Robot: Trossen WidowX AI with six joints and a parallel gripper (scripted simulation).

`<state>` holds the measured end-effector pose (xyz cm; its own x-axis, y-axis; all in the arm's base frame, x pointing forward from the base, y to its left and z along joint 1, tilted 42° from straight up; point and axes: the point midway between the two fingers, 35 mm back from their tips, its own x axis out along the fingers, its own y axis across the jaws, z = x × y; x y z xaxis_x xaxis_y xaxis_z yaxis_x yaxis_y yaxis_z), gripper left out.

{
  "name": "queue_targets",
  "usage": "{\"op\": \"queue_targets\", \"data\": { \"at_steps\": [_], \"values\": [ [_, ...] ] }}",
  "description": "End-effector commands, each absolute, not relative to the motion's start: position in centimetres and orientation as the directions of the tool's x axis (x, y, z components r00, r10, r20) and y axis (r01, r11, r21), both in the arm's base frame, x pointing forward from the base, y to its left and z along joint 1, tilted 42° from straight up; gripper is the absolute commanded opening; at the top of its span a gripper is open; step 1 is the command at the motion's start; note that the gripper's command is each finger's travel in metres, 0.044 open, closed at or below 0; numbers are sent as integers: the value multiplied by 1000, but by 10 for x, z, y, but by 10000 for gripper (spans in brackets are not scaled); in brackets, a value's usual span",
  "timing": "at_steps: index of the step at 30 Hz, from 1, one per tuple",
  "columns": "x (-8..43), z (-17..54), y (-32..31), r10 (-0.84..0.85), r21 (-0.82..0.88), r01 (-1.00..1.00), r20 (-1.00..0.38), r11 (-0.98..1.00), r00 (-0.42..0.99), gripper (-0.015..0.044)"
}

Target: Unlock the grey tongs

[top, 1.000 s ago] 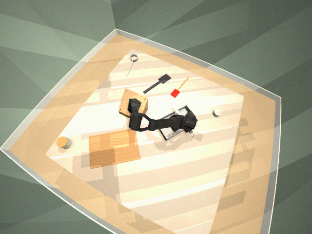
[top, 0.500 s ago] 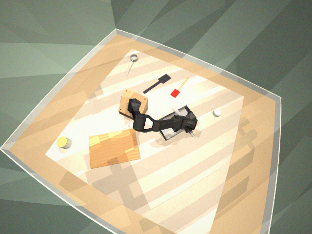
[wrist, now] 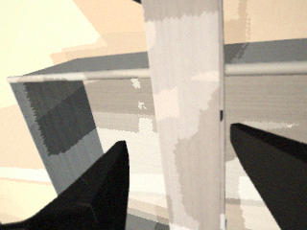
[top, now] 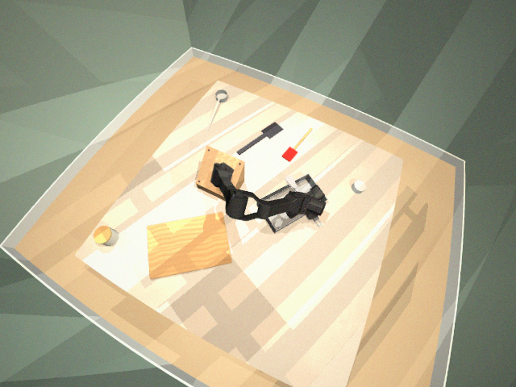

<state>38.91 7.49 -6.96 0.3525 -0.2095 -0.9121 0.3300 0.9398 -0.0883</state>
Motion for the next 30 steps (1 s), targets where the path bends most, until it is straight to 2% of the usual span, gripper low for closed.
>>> {"op": "queue_targets", "data": {
  "at_steps": [1, 6, 12, 21, 28, 30],
  "values": [
    [391, -75, 74, -205, -86, 325, -913, 942, 354, 260],
    [393, -82, 72, -205, -86, 325, -913, 942, 354, 260],
    [391, -79, 72, -210, -89, 330, -912, 940, 352, 103],
    [391, -79, 72, -210, -89, 330, -912, 940, 352, 43],
    [391, -72, 78, -209, -88, 330, -912, 940, 352, -141],
    [390, -59, 90, -207, -86, 329, -913, 941, 352, -150]
  ]
}}
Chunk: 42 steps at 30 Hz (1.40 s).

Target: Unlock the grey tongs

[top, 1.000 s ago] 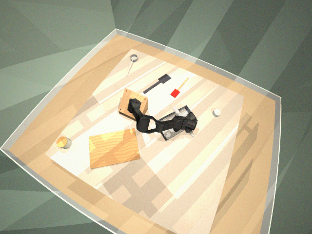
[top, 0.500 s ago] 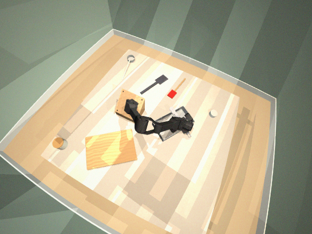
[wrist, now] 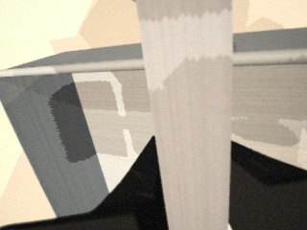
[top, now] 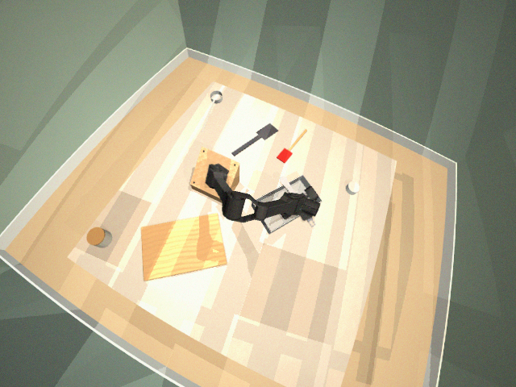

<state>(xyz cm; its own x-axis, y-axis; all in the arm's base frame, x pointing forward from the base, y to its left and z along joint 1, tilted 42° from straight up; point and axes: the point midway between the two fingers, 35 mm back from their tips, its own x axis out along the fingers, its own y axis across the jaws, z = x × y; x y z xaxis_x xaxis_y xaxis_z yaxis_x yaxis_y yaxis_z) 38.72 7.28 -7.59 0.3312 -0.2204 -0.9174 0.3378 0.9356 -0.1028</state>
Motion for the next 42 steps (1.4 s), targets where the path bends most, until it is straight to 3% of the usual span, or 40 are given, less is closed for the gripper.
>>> {"op": "queue_targets", "data": {
  "at_steps": [1, 5, 18, 42],
  "values": [
    [388, -51, 97, -206, -85, 328, -913, 941, 352, -150],
    [381, -21, 123, -202, -83, 325, -913, 942, 353, -150],
    [381, -21, 123, -215, -96, 333, -914, 938, 345, -150],
    [382, -25, 119, -529, -411, 445, -829, 796, 180, -150]
  ]
}}
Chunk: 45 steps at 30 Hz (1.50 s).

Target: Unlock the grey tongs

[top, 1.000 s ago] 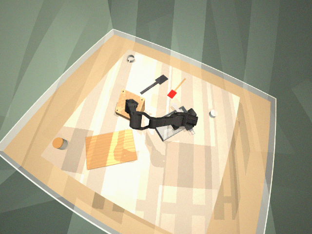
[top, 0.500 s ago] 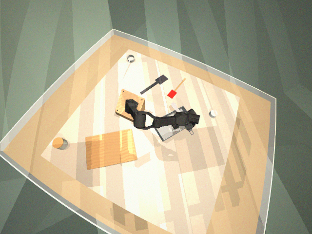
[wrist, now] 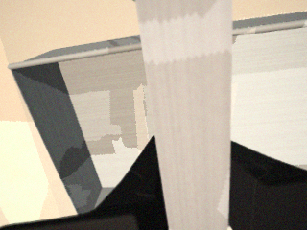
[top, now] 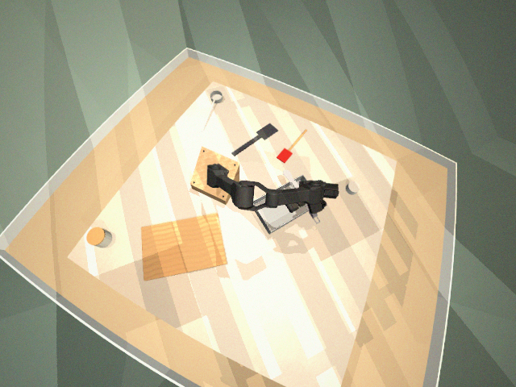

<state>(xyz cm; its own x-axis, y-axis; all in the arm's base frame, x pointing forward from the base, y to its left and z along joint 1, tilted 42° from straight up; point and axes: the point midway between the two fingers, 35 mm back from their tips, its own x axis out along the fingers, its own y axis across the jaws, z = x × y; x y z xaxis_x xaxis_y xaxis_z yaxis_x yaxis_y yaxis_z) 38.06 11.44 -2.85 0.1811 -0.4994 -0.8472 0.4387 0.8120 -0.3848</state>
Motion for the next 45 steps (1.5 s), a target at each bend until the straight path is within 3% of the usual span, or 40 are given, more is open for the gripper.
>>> {"op": "queue_targets", "data": {
  "at_steps": [1, 10, 20, 45],
  "values": [
    [382, -25, 119, -541, -423, 447, -822, 788, 176, -150],
    [383, -21, 119, -641, -522, 459, -754, 719, 145, -150],
    [382, -21, 114, -642, -526, 461, -755, 715, 134, -150],
    [379, 106, 14, -625, -302, 784, -769, 543, 136, -150]
  ]
}}
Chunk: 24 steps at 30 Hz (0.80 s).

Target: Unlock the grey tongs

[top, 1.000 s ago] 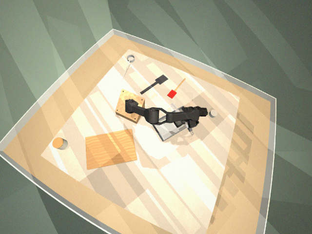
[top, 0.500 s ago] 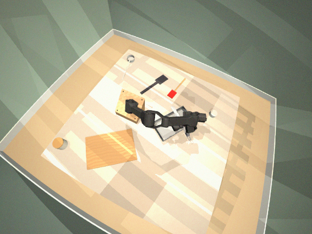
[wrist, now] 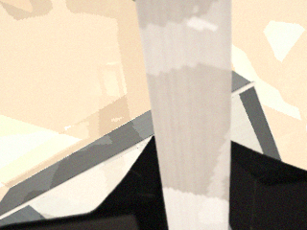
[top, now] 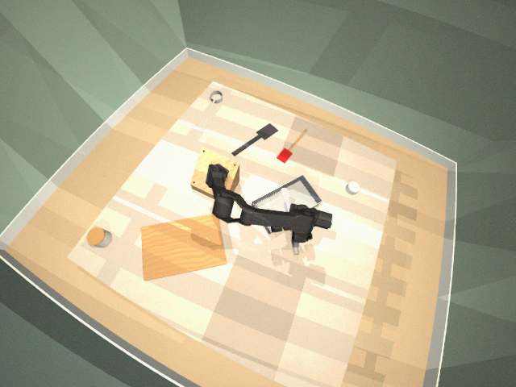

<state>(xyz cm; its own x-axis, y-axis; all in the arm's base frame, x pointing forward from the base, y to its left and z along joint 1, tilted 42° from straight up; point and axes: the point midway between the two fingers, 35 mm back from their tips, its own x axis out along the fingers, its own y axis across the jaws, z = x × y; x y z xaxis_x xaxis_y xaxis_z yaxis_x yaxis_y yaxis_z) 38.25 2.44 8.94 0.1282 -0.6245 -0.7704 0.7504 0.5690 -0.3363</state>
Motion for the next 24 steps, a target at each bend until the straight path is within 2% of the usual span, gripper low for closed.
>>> {"op": "queue_targets", "data": {
  "at_steps": [1, 24],
  "values": [
    [378, 111, 10, -625, -290, 794, -768, 534, 140, -150],
    [308, 213, -85, -649, -28, 969, -747, 246, 143, -150]
  ]
}}
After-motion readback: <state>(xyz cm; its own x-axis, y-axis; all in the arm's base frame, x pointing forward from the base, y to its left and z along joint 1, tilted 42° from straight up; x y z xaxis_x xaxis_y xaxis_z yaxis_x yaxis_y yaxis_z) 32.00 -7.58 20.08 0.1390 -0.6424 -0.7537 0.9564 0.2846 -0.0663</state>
